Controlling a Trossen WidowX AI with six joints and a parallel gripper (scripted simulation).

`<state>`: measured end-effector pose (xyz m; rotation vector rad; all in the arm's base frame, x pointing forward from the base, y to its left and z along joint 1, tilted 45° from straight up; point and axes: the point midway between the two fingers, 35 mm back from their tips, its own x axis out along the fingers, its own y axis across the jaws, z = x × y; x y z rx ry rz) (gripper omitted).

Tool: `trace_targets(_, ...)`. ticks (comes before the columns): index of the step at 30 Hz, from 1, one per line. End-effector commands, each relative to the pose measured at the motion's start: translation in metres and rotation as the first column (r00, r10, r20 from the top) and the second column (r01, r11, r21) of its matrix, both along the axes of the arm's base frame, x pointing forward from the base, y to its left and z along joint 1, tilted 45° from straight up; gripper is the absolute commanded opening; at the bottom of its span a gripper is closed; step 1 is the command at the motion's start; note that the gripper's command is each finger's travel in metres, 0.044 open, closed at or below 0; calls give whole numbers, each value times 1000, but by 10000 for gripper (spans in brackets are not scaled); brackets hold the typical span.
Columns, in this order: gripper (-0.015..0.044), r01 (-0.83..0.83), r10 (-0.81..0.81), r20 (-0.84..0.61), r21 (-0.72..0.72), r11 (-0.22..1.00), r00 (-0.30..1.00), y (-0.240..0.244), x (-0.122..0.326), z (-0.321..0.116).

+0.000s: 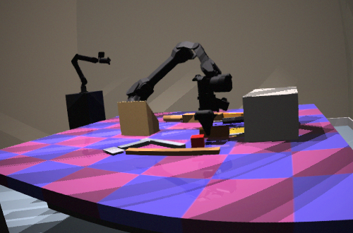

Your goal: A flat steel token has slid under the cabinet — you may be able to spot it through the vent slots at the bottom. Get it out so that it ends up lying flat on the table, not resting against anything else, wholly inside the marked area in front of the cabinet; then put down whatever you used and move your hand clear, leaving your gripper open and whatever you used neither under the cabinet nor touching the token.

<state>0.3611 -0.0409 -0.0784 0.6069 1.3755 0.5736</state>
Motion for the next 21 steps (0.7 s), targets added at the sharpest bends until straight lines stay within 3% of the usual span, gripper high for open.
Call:
trace_targets(1, 0, -4, 4, -1, 0, 1000, 1000, 1, -7, -1)
trace_targets(21, 0, -4, 4, -3, 0, 1000, 1000, 2, -28, -4)
